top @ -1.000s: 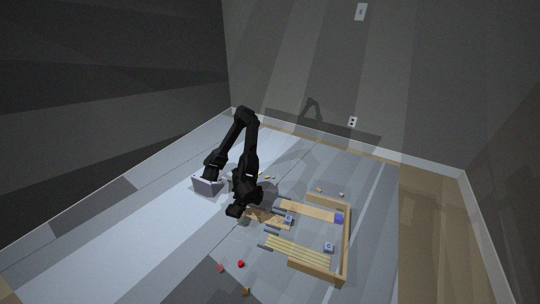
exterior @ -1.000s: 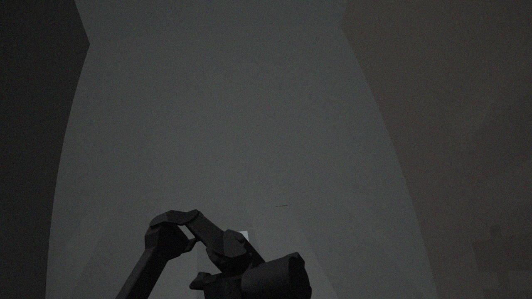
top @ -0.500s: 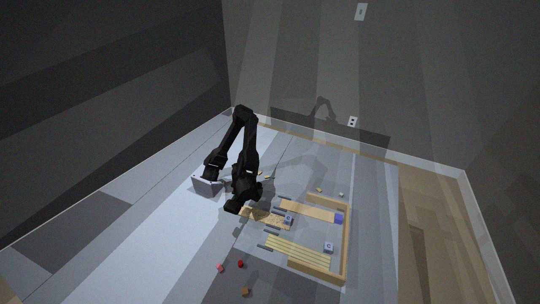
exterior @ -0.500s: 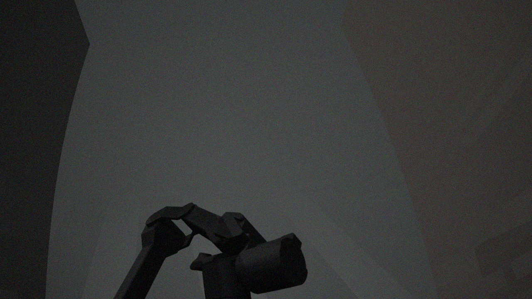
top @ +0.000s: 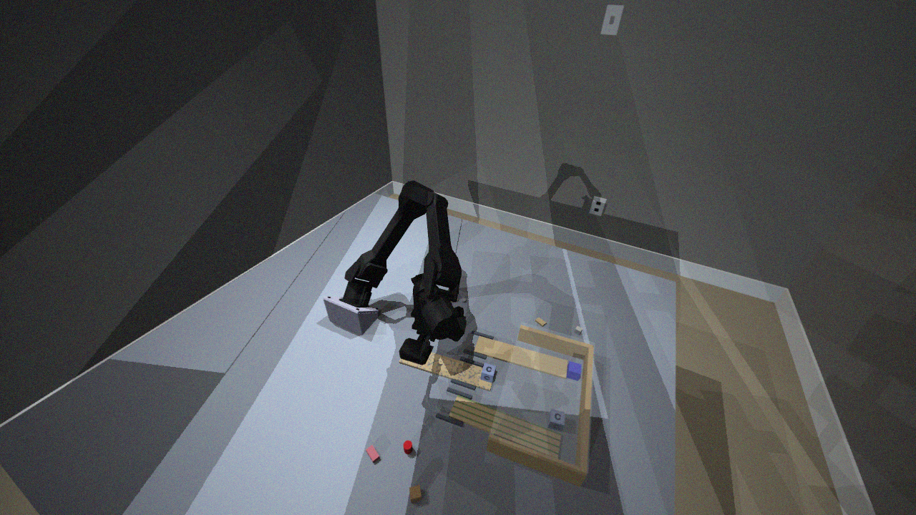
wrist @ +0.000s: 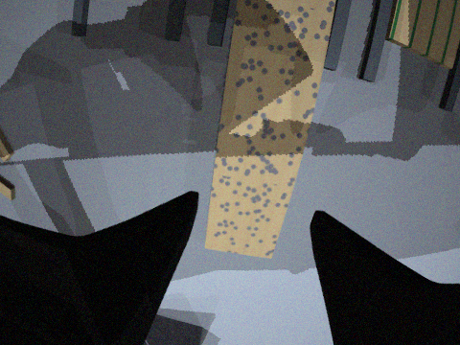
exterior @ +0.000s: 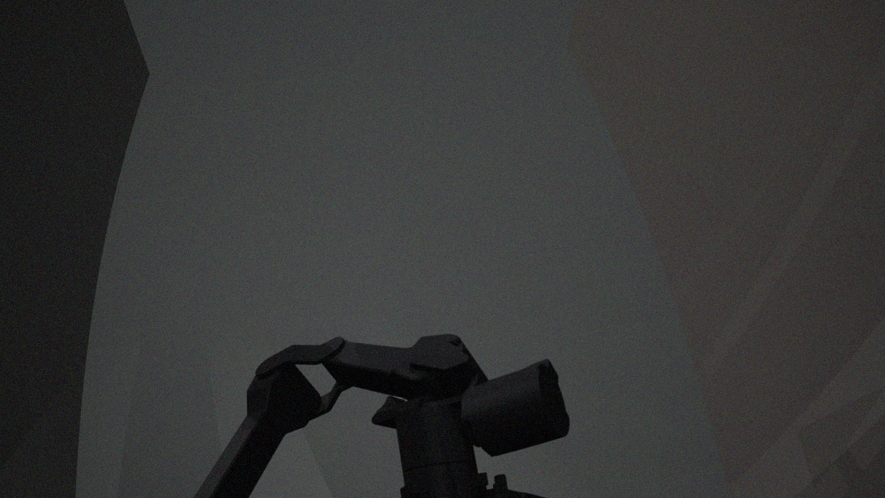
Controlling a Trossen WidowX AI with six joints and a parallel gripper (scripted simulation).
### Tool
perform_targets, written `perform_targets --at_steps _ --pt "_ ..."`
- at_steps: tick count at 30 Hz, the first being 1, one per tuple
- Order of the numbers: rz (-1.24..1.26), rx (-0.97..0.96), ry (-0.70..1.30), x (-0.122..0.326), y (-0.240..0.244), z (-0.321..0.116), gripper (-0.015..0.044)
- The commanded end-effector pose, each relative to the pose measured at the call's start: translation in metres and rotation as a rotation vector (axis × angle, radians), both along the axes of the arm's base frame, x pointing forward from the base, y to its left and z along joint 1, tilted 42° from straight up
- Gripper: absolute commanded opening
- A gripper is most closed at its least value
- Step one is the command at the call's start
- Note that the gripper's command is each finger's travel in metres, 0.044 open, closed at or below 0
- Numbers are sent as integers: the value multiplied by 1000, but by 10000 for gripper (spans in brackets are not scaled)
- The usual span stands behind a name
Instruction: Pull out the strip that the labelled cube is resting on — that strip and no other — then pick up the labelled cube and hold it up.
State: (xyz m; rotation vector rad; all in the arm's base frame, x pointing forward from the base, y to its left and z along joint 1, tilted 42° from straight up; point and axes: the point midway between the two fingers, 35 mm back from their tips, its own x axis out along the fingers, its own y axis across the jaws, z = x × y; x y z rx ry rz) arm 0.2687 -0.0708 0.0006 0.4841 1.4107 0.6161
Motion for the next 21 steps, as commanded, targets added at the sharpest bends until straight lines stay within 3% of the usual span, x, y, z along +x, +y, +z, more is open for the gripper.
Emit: perform_targets --at_steps 1,4,21 --pt "-2 5 3 15 0 3 368" --pt "-2 5 2 27 0 6 440" --pt "-2 5 -2 96 -1 23 440"
